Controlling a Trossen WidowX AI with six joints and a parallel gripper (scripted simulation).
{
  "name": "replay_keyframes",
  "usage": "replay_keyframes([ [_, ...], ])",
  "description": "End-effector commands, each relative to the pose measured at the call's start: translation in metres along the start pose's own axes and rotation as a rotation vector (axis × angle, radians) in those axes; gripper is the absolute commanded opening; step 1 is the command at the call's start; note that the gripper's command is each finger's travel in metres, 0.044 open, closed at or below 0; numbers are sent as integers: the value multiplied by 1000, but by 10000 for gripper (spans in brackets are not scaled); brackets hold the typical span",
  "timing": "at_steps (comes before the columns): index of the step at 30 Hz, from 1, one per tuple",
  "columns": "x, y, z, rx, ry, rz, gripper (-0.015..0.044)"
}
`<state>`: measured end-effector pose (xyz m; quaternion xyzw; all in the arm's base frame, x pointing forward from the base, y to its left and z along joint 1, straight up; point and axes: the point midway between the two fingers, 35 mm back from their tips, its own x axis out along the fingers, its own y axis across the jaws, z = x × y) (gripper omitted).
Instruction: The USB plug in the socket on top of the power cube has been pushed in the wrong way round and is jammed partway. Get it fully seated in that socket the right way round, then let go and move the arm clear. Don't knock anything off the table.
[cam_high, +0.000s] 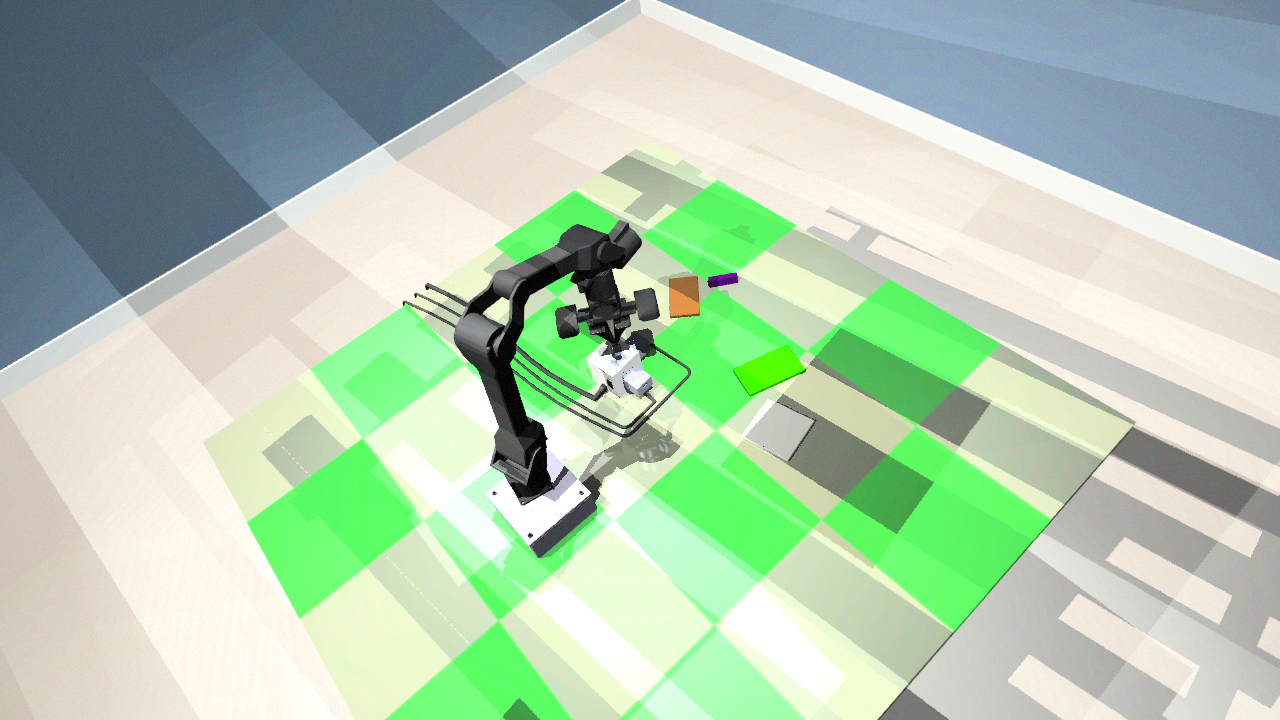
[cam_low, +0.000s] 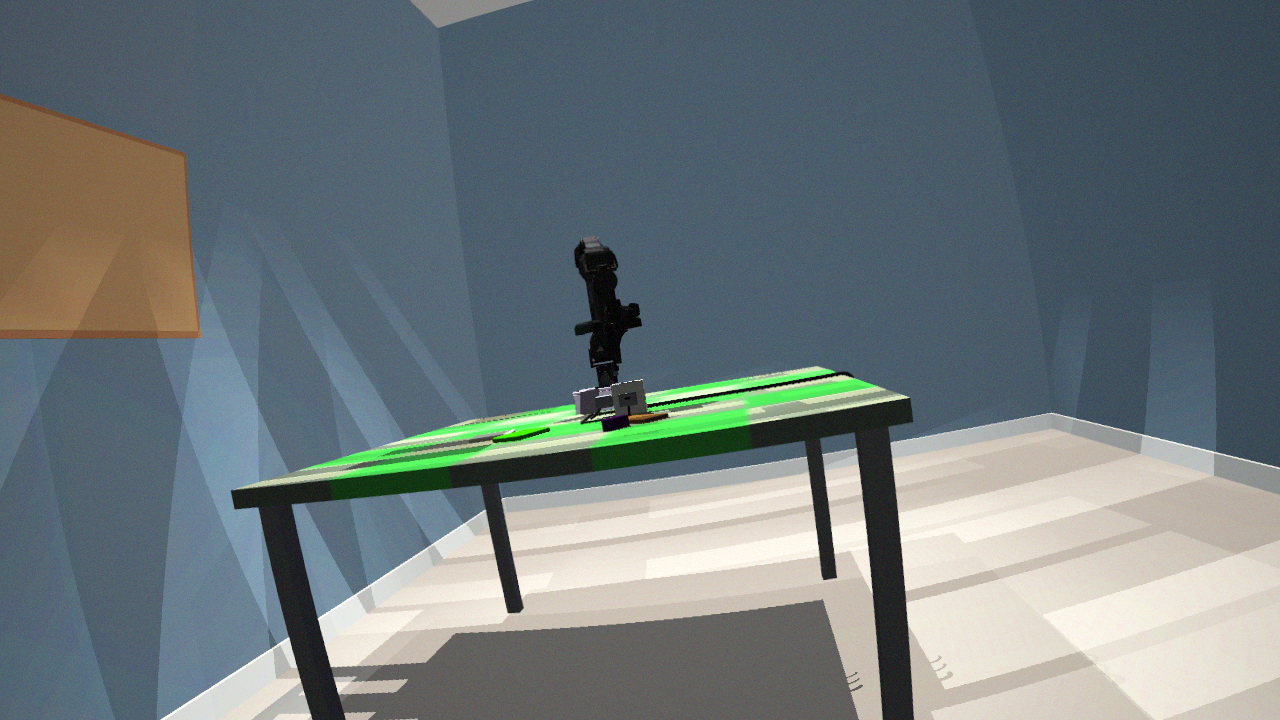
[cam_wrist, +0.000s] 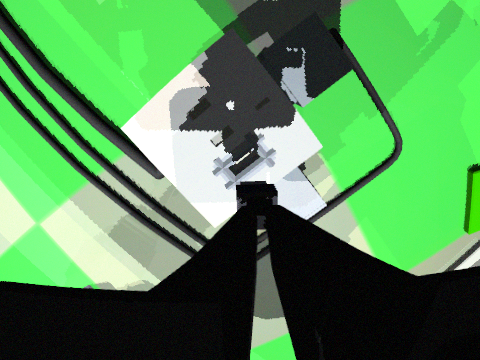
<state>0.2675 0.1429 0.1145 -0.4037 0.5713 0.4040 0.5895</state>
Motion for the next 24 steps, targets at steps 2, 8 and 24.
replay_keyframes([
  [2, 0, 0, 0, -118, 0, 0, 0],
  [8, 0, 0, 0, -275, 0, 0, 0],
  [24, 0, 0, 0, -694, 0, 0, 0],
])
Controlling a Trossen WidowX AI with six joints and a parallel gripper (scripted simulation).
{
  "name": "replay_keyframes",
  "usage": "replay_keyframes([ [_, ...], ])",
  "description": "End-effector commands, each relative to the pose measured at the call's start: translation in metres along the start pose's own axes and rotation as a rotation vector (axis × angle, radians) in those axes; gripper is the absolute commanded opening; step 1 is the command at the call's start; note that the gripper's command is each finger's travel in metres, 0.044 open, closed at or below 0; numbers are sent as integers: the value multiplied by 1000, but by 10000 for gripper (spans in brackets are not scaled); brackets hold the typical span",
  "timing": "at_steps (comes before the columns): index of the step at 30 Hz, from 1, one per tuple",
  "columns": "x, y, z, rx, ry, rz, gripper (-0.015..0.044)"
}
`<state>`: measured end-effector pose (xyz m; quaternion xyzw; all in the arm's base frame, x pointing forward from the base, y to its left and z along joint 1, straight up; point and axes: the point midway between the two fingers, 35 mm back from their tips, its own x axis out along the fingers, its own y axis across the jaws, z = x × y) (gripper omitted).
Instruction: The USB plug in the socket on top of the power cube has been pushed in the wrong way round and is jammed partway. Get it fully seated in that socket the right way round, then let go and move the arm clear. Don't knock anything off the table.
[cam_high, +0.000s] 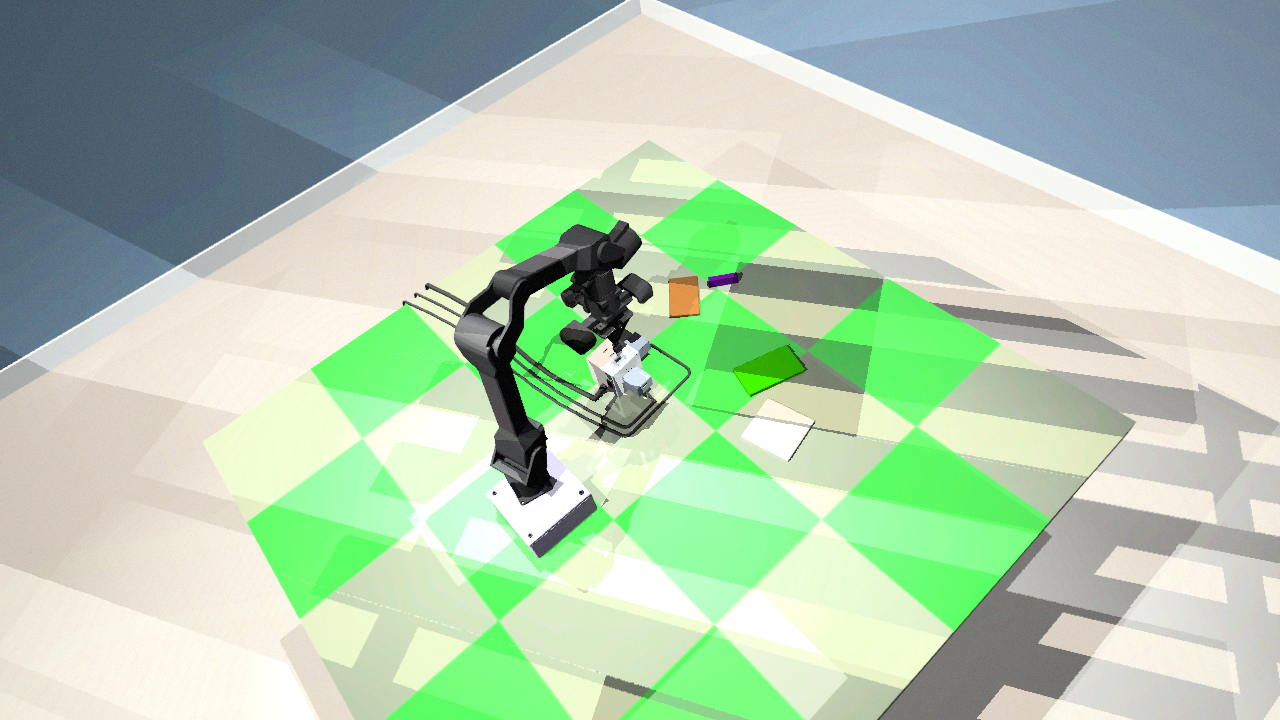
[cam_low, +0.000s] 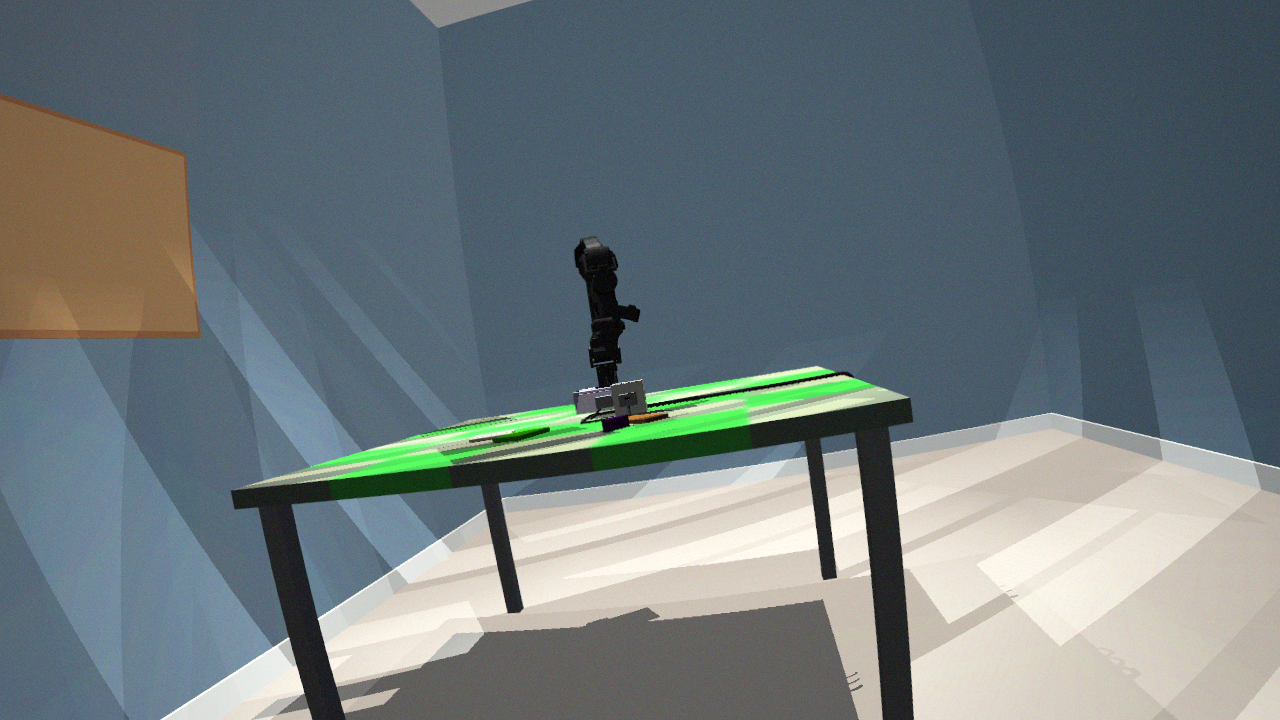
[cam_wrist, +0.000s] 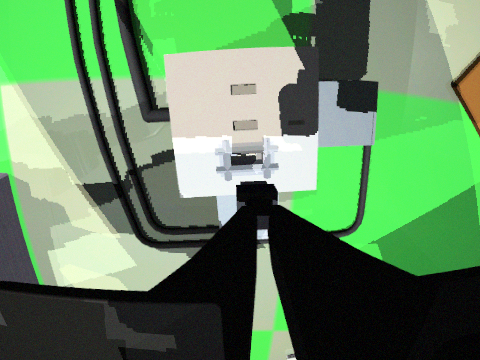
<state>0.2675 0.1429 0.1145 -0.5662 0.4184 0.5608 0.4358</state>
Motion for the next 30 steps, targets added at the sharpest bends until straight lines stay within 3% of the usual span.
replay_keyframes([
  [1, 0, 0, 0, -87, 0, 0, 0],
  [30, 2, 0, 1, -93, -5, 0, 0],
])
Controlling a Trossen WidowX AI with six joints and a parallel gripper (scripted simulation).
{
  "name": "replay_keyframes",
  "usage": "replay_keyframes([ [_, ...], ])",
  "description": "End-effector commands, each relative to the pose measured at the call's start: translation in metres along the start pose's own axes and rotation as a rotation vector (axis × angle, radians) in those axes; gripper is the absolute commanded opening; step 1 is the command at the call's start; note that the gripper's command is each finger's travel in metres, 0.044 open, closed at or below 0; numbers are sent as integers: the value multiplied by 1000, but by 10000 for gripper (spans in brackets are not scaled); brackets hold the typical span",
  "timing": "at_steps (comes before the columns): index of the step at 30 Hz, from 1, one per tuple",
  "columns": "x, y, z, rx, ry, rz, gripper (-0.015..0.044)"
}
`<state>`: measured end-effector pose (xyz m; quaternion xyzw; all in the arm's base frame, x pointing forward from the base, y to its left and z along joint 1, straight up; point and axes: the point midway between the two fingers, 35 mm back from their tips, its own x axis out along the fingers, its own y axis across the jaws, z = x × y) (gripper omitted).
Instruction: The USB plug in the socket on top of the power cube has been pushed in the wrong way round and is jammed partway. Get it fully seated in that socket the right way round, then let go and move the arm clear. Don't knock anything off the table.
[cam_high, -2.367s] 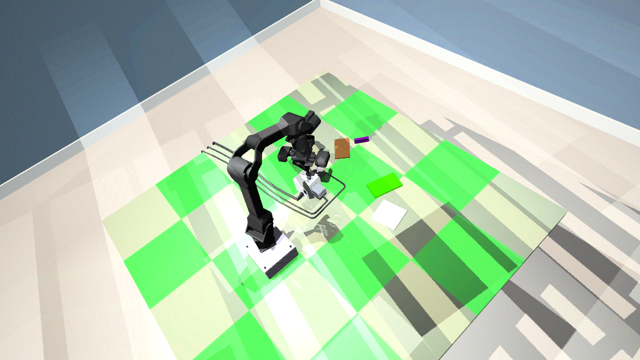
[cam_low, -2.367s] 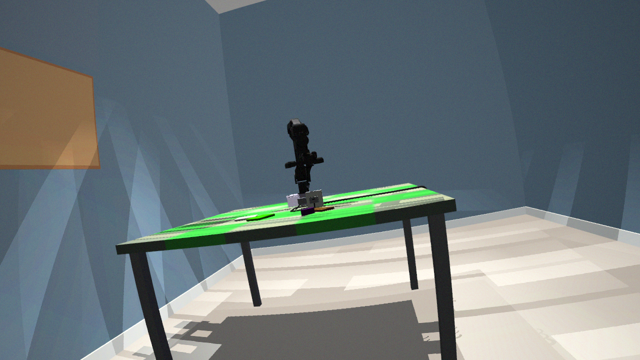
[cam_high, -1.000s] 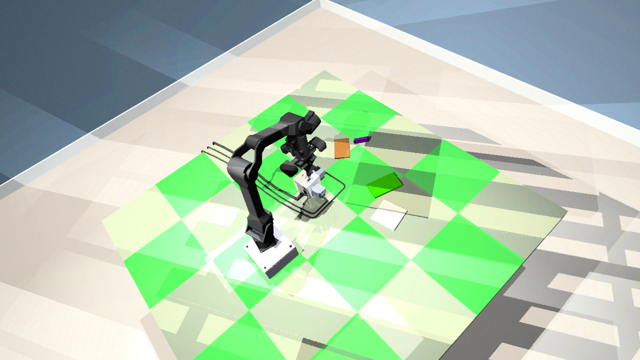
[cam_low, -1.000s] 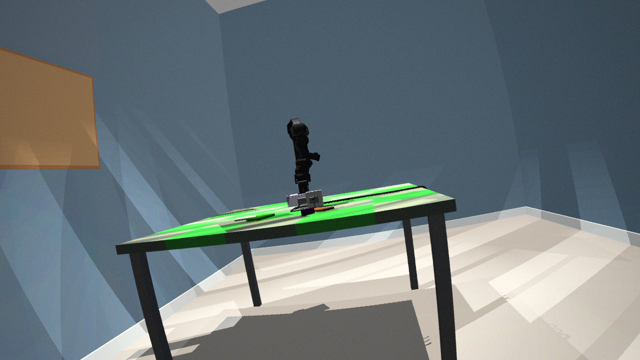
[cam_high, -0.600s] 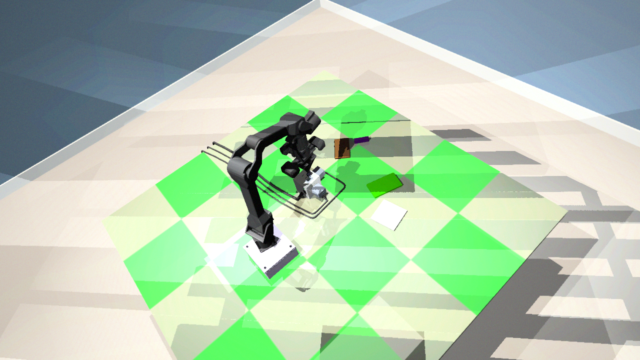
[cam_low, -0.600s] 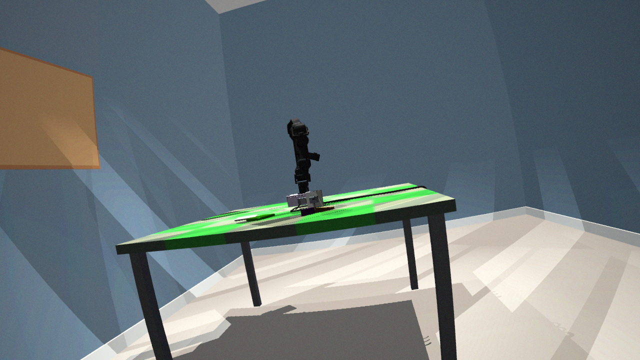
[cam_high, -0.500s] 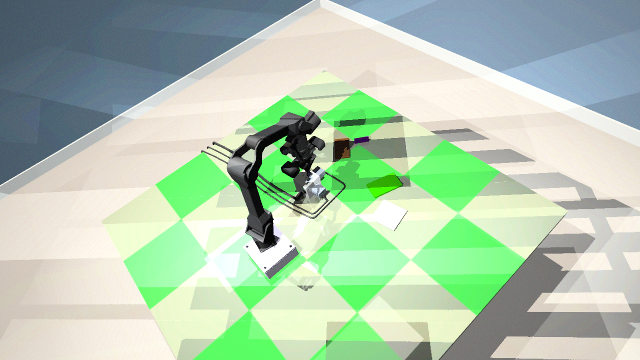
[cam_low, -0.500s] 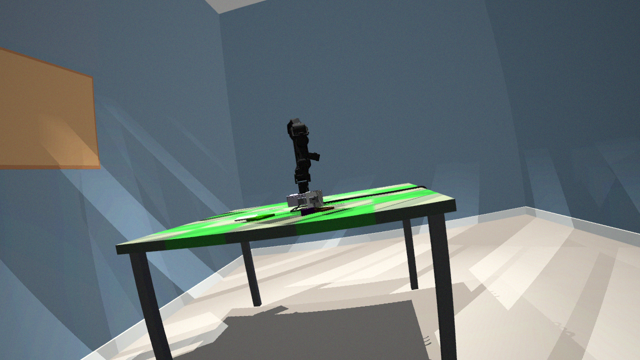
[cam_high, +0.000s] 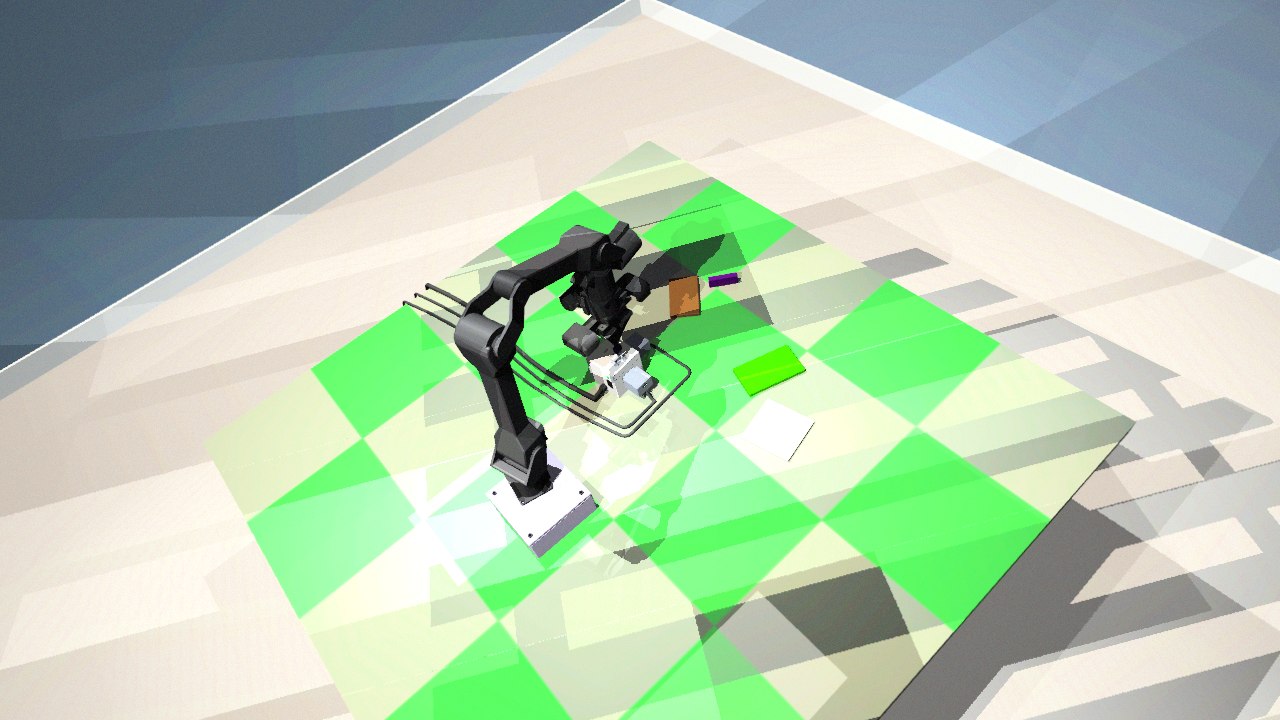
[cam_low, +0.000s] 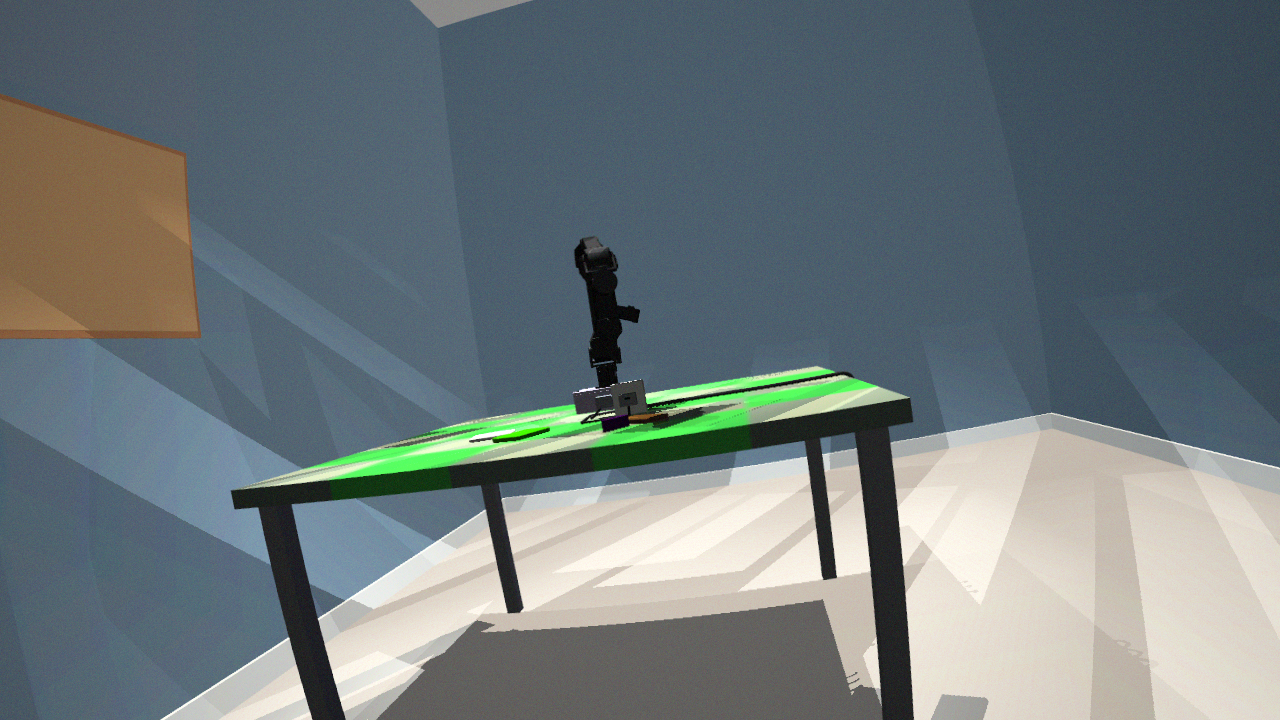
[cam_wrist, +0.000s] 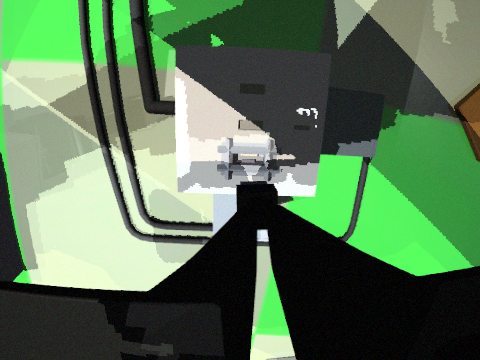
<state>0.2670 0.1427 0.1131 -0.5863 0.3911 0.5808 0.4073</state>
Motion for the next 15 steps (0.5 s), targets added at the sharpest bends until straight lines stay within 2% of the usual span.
replay_keyframes([
  [1, 0, 0, 1, 5, -5, -2, 0],
  [15, 2, 0, 1, 13, -9, -2, 0],
])
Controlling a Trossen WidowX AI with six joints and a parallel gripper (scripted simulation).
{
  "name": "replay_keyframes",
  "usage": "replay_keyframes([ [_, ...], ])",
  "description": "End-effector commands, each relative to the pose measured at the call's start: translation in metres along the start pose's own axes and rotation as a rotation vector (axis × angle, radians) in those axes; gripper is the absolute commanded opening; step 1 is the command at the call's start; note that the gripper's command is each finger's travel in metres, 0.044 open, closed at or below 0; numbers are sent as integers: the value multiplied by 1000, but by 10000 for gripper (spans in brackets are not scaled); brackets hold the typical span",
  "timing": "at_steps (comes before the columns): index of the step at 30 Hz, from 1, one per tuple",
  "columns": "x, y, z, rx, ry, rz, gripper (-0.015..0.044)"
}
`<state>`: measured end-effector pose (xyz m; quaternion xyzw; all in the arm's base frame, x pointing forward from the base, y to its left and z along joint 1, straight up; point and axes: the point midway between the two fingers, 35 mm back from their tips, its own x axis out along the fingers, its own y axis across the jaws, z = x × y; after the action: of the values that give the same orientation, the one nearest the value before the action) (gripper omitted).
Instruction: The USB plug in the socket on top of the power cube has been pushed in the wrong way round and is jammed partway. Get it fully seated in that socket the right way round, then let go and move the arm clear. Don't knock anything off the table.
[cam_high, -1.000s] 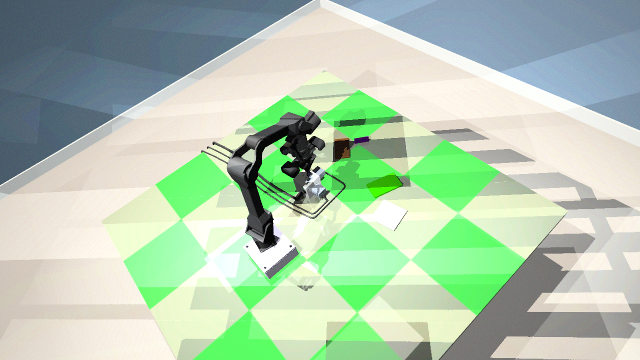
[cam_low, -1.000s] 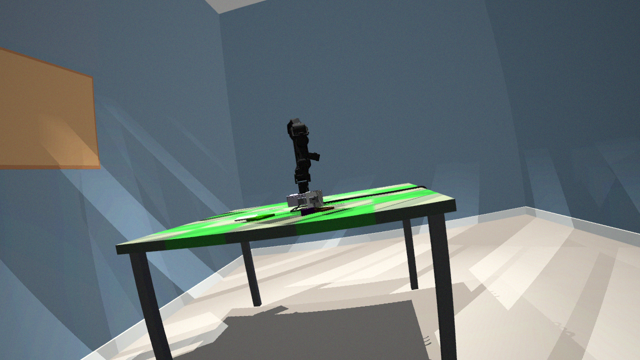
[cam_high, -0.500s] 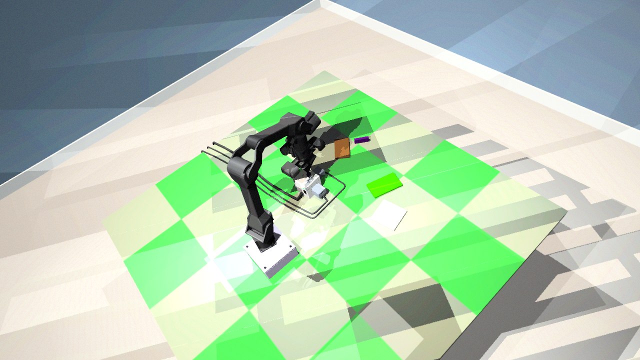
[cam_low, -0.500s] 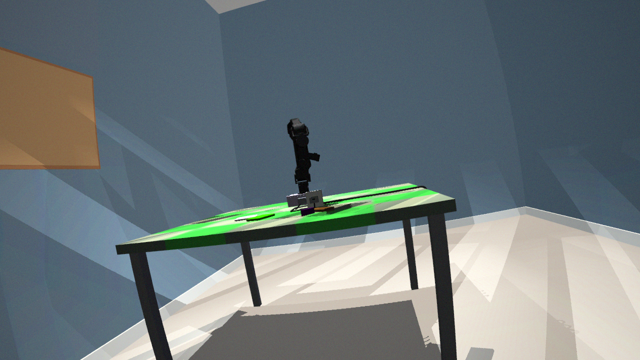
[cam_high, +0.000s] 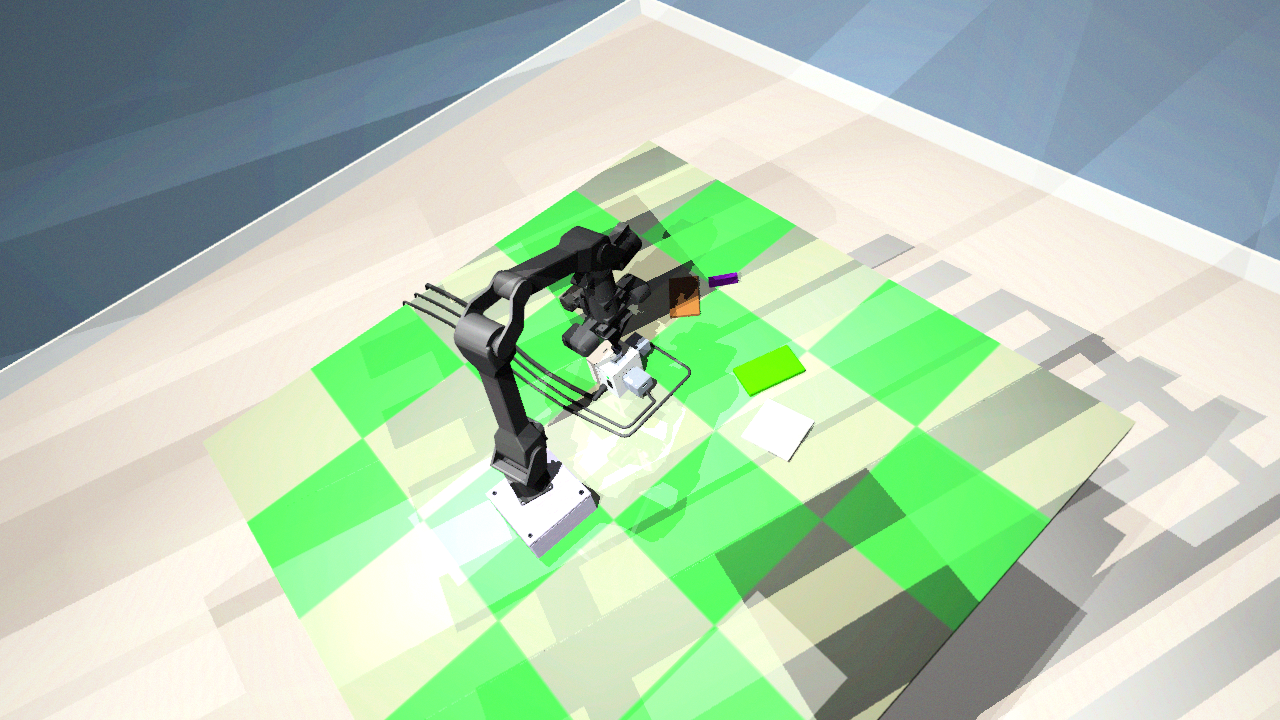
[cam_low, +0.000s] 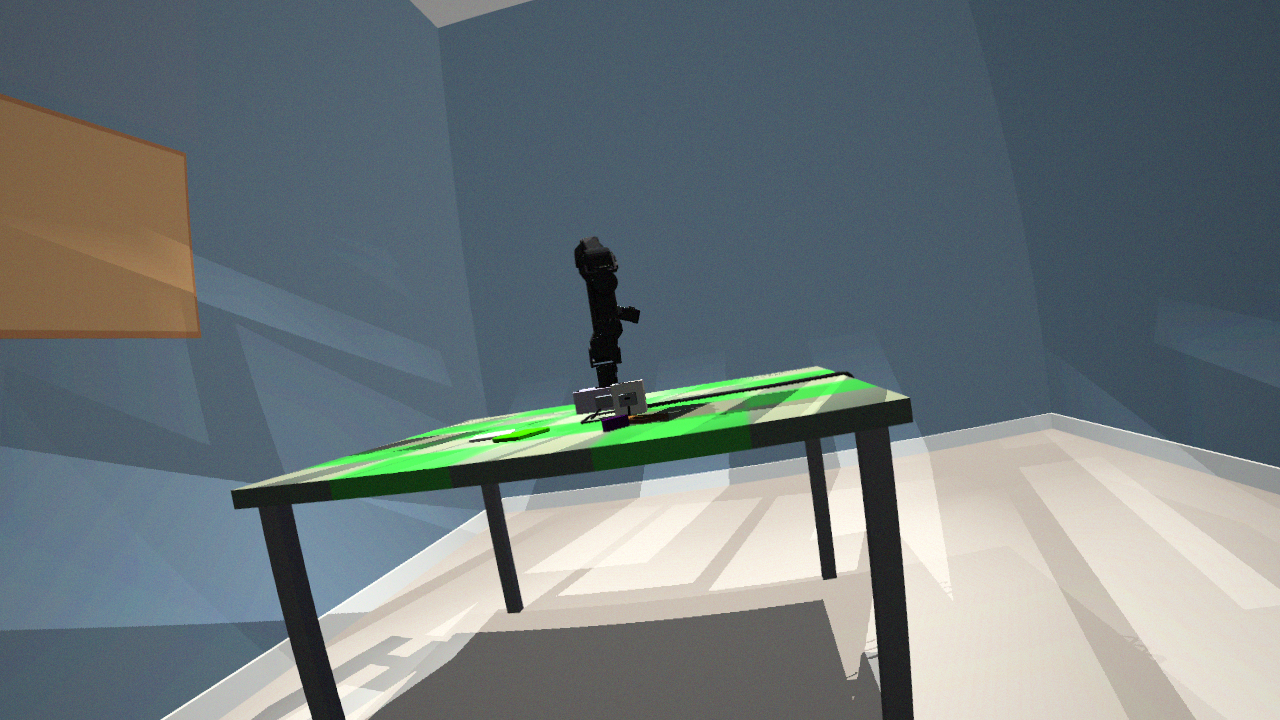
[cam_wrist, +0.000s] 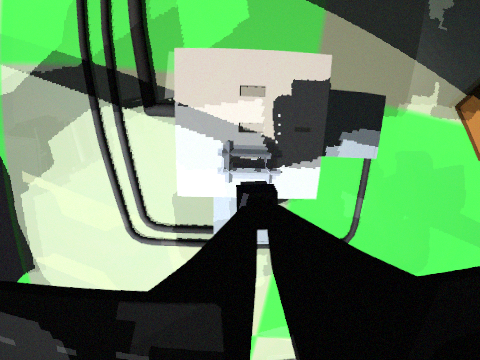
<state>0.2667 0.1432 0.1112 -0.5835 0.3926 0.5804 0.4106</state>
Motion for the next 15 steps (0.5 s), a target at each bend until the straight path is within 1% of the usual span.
replay_keyframes([
  [1, 0, 0, 1, 5, -5, -2, 0],
  [15, 2, 0, 1, 13, -10, -2, 0],
])
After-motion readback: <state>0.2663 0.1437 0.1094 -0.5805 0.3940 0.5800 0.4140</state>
